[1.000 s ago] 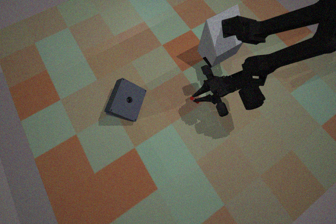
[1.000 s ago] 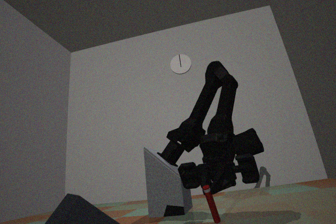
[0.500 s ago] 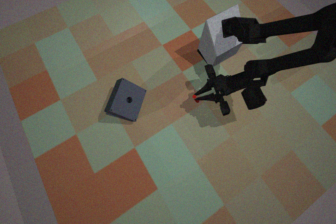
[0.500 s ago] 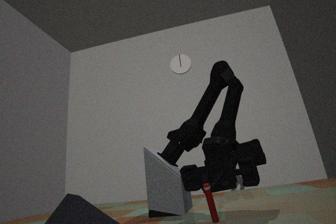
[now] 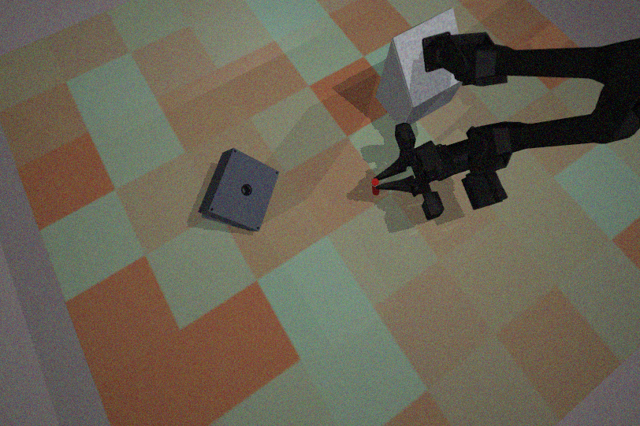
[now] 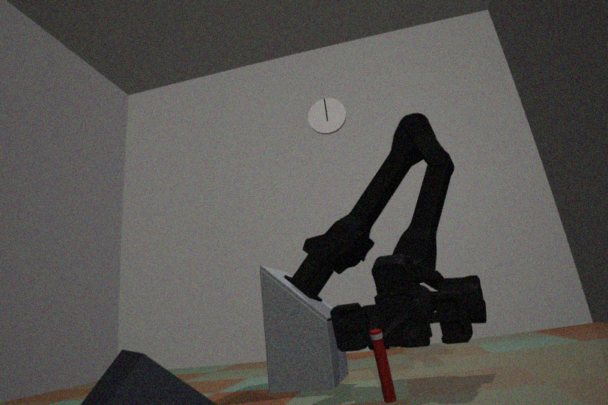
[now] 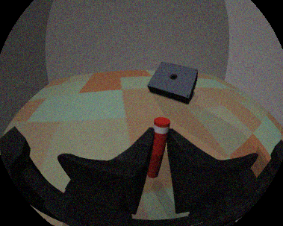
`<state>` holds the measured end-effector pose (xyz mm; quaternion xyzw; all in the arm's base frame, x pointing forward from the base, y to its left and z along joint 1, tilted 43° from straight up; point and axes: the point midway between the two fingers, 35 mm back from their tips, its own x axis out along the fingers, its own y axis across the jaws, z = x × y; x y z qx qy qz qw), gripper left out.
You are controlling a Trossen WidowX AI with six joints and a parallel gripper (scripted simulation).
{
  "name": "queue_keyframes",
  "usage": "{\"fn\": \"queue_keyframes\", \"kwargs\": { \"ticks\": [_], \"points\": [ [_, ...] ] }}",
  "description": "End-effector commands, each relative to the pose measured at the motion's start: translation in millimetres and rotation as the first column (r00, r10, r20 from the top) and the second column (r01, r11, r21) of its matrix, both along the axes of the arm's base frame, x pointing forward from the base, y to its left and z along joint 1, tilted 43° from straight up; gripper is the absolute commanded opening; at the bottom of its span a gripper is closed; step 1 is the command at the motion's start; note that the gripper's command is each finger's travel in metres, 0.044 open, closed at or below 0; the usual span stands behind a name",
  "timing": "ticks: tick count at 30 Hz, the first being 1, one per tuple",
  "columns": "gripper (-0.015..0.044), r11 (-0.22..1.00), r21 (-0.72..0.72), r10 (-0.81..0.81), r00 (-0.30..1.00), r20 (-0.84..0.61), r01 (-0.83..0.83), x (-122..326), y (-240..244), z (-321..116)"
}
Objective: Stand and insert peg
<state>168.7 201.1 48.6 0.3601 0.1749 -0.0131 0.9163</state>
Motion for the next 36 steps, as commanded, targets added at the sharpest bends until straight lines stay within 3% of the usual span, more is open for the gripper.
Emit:
{"fn": "queue_keyframes", "kwargs": {
  "ticks": [1,36],
  "points": [
    [0.0050,1.000,0.002,-0.027,0.999,0.032,0.027,-2.3,2.3,1.7],
    [0.0050,1.000,-0.021,-0.009,1.000,0.018,0.009,-7.4,2.6,-5.0]
  ]
}}
